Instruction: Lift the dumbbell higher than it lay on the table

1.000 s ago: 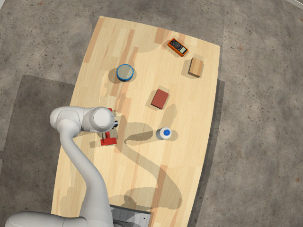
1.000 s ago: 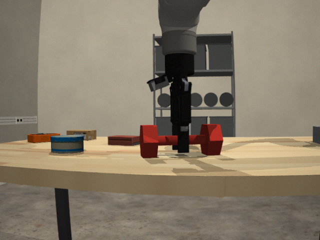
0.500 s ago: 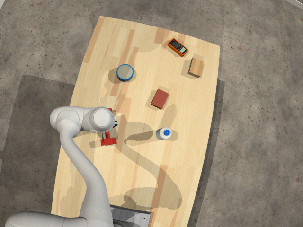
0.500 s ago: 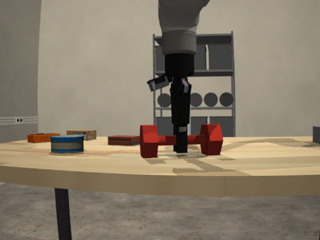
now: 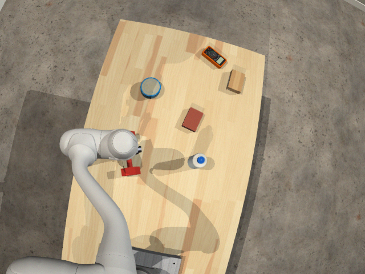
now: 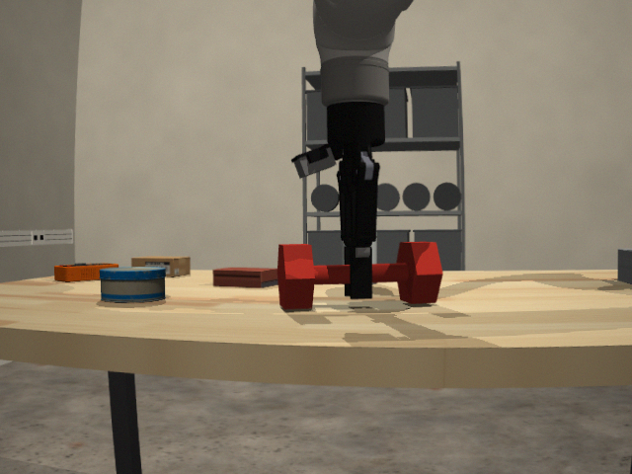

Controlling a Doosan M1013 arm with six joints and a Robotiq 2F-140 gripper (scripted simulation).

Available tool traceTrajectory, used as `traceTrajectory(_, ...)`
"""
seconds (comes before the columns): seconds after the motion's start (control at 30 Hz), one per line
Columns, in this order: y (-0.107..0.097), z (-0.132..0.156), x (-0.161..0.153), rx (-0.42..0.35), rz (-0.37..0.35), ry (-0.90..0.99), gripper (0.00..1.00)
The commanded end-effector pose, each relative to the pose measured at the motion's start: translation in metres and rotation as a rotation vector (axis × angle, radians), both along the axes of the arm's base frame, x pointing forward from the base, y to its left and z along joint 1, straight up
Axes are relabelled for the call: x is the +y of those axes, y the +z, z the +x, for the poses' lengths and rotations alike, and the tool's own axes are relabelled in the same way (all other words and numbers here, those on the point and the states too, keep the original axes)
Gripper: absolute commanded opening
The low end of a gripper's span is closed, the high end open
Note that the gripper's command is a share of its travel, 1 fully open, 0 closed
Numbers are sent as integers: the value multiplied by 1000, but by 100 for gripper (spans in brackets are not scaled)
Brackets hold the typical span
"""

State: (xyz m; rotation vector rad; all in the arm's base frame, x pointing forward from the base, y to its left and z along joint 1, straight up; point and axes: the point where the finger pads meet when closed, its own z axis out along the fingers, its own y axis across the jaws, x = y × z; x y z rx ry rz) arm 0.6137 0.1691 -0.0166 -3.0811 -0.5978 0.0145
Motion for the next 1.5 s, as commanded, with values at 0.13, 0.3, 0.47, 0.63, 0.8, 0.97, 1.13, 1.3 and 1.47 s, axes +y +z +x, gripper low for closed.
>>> traceTrajectory(0.13,21,3,3,-6,5,2,10)
traceTrajectory(0.3,28,3,2,-6,5,2,10)
traceTrajectory(0.47,43,3,2,-6,4,1,10)
traceTrajectory(0.63,58,3,2,-6,4,1,10)
traceTrajectory(0.8,74,3,2,-6,4,1,10)
traceTrajectory(0.97,84,3,2,-6,4,1,10)
traceTrajectory(1.13,98,3,2,-6,4,1,10)
traceTrajectory(1.3,110,3,2,-6,4,1,10)
traceTrajectory(1.47,116,3,2,-6,4,1,10)
